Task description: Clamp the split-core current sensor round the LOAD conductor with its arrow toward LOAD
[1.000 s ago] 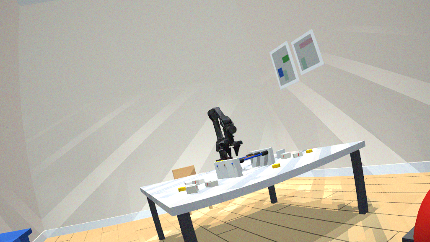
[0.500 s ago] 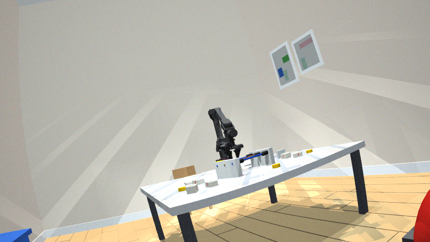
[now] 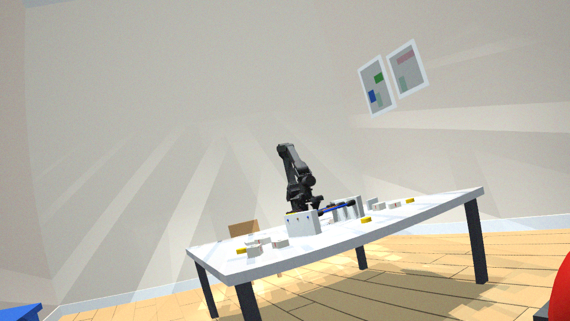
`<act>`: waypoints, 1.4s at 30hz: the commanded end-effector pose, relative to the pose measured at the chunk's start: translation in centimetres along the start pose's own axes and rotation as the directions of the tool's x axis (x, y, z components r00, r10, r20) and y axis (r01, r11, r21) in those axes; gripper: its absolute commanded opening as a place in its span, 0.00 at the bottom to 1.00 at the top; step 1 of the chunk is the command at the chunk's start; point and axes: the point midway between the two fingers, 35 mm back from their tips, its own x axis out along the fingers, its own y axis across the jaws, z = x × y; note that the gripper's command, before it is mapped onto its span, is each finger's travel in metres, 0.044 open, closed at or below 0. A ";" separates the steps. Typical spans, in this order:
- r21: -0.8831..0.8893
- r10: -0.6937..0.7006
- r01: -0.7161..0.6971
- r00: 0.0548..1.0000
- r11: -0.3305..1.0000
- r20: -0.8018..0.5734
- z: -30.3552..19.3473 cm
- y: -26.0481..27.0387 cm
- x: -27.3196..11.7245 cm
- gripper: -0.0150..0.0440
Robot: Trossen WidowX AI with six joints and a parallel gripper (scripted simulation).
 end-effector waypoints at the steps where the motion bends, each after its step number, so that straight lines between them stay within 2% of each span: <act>1: 0.000 0.000 0.000 1.000 1.000 0.000 0.0 0.0 0.0 0.79; 18: 0.000 0.000 0.000 1.000 1.000 0.000 0.0 0.0 0.0 0.59; 26: 0.001 -0.001 0.001 1.000 1.000 0.001 0.2 0.6 -3.0 0.25; 42: 0.004 -0.004 0.004 1.000 1.000 0.005 0.1 0.6 -11.5 0.25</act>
